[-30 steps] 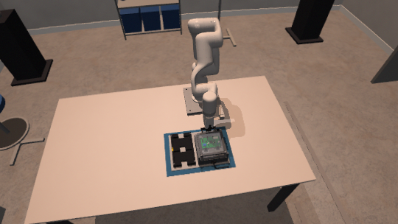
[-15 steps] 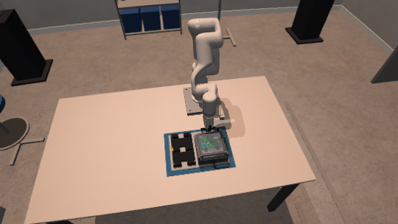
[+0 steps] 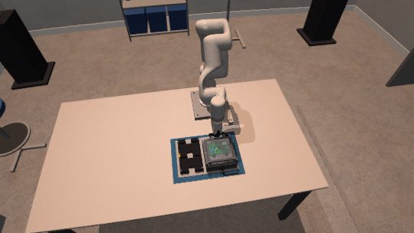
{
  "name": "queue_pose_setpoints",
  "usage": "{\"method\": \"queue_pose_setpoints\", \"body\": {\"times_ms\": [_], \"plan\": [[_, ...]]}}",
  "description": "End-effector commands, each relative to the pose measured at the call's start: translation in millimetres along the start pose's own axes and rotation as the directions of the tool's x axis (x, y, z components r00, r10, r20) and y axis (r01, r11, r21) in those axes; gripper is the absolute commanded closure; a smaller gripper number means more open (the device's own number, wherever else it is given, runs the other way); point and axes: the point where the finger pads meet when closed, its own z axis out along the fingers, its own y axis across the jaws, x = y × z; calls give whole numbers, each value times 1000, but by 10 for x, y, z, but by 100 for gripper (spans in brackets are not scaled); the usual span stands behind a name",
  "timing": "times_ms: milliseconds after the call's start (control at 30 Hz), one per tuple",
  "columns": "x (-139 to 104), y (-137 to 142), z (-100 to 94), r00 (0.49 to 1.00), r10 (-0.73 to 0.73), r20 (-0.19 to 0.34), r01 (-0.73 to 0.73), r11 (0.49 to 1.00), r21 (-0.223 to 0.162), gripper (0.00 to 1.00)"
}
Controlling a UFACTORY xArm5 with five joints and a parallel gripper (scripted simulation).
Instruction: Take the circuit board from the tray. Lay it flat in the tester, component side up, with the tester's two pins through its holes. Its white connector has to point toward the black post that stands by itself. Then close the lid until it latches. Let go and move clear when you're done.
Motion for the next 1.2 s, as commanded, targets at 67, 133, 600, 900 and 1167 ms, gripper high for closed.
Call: {"method": "queue_pose_setpoints", "body": {"times_ms": [67,133,600,900,1167], "plan": [[0,9,0,1000,0,0,0,1000,-2,100],[0,9,7,1000,0,0,0,1000,-2,100],[0,9,27,1000,0,0,0,1000,-2,100],[0,9,37,1000,0,0,0,1000,-2,100],[0,9,37,1000,0,0,0,1000,-2,76]]}}
